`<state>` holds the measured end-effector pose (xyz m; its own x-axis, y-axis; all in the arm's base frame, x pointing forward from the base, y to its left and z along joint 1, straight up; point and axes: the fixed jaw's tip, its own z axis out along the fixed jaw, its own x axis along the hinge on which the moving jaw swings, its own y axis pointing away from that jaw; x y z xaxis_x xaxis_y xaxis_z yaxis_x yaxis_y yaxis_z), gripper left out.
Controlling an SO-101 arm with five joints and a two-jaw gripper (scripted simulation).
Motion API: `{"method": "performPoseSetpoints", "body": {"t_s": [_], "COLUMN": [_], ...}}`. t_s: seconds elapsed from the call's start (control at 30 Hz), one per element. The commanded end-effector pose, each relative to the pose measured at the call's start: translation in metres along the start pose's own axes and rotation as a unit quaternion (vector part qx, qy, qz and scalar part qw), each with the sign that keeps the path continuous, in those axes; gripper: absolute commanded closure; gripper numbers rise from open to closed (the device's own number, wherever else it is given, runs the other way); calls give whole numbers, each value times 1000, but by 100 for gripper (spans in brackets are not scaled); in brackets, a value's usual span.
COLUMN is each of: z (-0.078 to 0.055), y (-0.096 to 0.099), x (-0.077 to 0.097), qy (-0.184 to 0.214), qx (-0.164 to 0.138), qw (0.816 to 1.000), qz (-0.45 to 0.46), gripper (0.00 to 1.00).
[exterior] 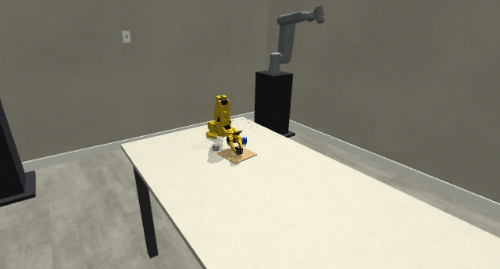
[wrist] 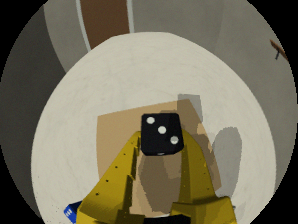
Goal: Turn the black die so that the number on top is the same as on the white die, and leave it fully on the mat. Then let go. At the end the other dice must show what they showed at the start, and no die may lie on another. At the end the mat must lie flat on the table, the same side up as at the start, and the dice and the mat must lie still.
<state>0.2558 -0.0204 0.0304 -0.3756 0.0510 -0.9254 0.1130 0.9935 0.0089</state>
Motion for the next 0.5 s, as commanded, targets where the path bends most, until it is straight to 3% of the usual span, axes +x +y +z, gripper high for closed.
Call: {"method": "performPoseSetpoints", "body": {"t_s": [0.0, 0.47], "z": [4, 6], "y": [-1, -1], "x": [-16, -13], "qy": [-43, -43], "qx": [2, 2], "qw": [999, 999], "qz": [4, 4], "gripper": [100, 100]}}
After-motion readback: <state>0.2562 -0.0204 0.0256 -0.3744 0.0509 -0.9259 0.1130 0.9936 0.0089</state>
